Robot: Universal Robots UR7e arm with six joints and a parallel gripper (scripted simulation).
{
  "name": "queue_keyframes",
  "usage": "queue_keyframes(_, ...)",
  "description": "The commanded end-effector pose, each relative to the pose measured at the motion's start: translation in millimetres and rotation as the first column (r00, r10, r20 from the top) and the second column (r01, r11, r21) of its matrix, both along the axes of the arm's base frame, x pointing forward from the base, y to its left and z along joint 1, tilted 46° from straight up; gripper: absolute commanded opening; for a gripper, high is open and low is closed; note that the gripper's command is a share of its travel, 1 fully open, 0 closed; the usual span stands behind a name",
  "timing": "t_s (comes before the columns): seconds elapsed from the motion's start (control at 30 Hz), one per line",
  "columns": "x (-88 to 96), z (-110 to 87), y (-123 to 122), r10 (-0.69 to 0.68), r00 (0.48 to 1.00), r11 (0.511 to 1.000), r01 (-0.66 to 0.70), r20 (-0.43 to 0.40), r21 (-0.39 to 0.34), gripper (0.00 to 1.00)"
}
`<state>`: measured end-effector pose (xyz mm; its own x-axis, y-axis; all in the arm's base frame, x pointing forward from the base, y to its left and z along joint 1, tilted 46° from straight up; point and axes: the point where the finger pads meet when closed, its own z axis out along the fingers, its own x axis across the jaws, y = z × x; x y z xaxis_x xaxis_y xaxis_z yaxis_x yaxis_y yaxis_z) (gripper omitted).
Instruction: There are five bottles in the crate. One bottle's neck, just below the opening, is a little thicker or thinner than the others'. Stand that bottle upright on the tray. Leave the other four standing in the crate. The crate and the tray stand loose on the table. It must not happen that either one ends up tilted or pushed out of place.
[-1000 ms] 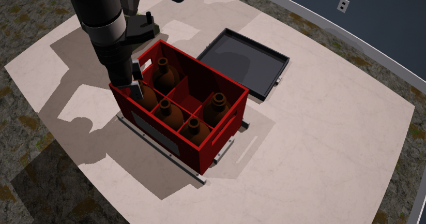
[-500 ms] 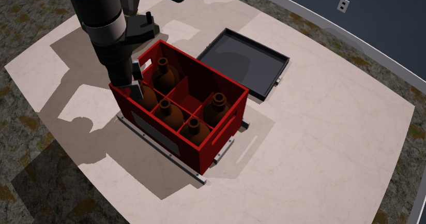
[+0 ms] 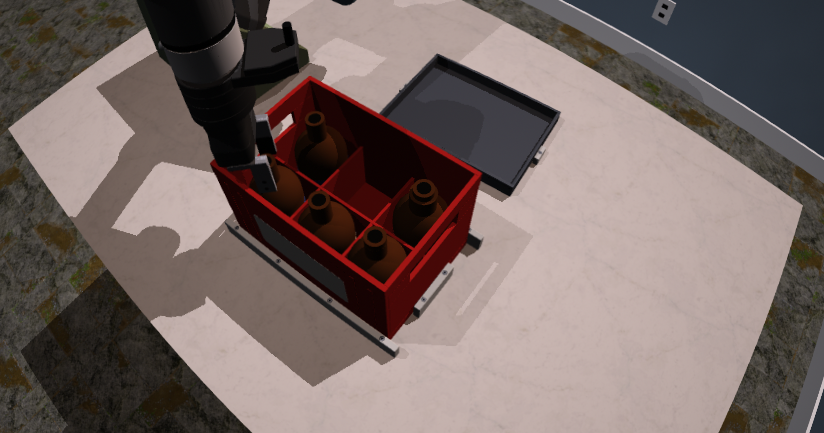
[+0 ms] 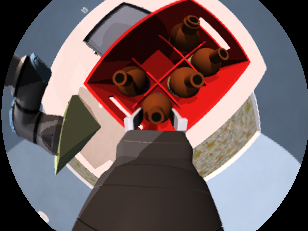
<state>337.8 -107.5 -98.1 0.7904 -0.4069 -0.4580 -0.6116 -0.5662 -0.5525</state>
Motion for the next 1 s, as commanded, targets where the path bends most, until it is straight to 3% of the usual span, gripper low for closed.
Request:
queue_keyframes(0.0, 0.2, 1.0, -1.6, -0.001, 1.0, 1.0, 0.001, 0.001, -0.001, 1.0)
queue_keyframes(0.97, 2.7, 51.1, -53.0, -0.001, 1.0, 1.0, 0.001, 0.001, -0.001, 1.0)
